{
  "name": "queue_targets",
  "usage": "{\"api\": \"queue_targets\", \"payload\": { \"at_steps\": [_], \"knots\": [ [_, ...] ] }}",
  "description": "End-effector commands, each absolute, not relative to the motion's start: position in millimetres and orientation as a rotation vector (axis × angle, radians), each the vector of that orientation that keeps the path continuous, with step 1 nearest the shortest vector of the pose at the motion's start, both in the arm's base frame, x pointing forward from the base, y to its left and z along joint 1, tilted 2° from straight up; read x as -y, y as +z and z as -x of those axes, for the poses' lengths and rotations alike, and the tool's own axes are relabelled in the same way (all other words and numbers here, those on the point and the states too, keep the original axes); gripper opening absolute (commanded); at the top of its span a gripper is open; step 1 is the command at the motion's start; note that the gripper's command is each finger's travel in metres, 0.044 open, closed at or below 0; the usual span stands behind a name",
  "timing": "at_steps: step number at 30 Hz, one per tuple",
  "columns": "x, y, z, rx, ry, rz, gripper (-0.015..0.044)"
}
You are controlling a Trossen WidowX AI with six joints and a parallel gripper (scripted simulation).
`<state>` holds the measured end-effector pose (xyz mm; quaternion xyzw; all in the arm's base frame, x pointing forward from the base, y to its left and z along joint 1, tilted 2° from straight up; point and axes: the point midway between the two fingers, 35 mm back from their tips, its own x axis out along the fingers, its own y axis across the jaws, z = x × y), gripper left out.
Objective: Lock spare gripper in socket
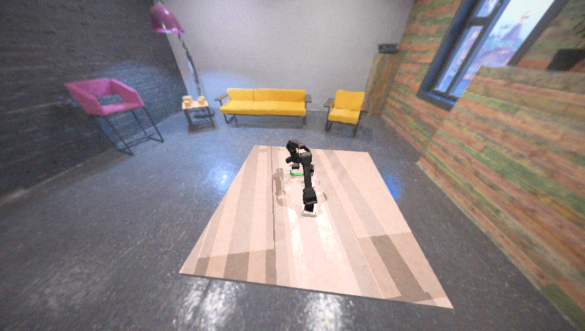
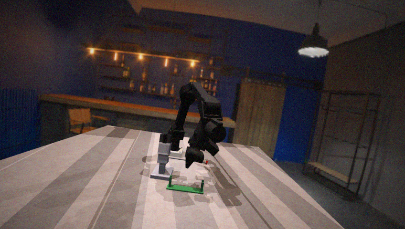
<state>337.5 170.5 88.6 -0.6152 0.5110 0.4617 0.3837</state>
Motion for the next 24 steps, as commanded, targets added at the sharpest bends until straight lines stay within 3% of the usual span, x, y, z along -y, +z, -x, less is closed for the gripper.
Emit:
{"api": "queue_targets", "payload": {
  "at_steps": [1, 24],
  "knots": [
    [-170.8, 93.6, -326.4, -1.298, 1.173, 1.562, 0.0],
    [-166.4, 97.4, -272.2, -1.302, 1.177, 1.551, 0.0]
  ]
}}
